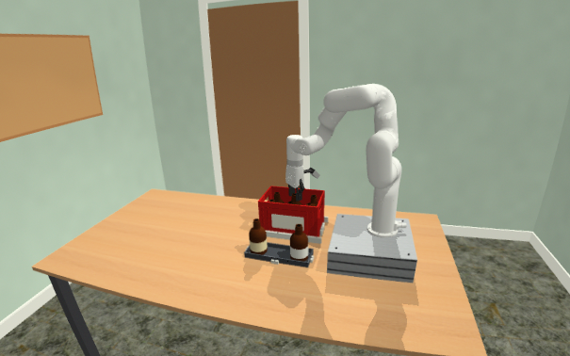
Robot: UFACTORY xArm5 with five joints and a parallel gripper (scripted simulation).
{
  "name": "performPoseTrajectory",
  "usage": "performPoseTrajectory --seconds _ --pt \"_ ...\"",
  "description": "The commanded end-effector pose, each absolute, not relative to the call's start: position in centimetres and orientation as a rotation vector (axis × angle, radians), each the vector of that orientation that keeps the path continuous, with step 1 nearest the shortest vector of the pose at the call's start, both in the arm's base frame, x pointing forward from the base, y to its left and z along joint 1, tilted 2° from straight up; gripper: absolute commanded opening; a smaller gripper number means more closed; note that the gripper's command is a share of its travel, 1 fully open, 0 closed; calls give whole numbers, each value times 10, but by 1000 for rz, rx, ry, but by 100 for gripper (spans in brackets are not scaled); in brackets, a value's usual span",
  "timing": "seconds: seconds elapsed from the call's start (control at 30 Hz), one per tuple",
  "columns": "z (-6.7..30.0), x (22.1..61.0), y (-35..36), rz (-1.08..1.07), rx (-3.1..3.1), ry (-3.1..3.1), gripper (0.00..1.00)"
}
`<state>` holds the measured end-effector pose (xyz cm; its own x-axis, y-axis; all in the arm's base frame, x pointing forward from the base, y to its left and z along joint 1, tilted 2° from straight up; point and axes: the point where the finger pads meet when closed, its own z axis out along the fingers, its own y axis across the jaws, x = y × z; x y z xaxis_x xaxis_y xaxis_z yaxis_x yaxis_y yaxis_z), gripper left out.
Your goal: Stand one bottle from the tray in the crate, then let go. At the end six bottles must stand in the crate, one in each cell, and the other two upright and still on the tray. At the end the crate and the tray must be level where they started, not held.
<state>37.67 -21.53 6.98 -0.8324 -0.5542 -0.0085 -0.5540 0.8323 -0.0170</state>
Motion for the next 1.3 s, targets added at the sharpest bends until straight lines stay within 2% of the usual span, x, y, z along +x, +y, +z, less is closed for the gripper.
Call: performPoseTrajectory --seconds 0.0,1.27 --pt "71 378 -216 -26 -905 2992 65" --pt "81 377 -216 -26 -905 2992 65"
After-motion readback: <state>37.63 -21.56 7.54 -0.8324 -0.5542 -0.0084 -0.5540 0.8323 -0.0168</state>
